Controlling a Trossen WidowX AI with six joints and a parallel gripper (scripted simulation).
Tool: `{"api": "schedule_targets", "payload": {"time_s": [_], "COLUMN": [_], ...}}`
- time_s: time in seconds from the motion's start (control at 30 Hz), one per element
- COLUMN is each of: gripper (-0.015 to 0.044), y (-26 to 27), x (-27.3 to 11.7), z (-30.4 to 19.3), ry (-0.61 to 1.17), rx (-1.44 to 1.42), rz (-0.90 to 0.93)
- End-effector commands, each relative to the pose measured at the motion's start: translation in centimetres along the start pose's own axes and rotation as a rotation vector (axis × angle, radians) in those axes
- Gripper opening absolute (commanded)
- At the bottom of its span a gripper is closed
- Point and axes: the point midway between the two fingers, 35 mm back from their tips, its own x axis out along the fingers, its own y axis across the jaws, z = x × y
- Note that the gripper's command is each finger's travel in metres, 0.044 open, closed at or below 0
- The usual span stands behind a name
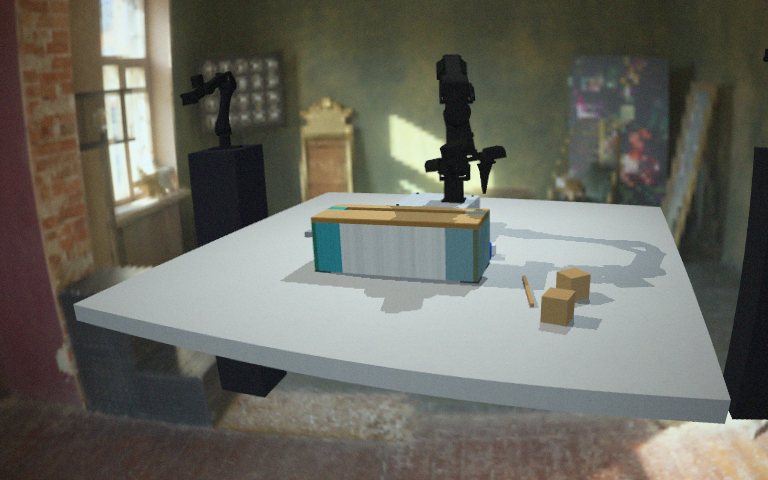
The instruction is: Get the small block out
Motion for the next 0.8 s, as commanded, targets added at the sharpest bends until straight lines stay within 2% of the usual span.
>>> {"api": "schedule_targets", "payload": {"time_s": [0.0,0.77], "gripper": [0.0285,0.0285], "y": [0.8,1.8], "x": [0.2,0.1], "z": [-1.2,-2.6], "ry": [-0.039,0.038], "rx": [-0.945,-2.199], "rz": [-0.109,-0.298]}}
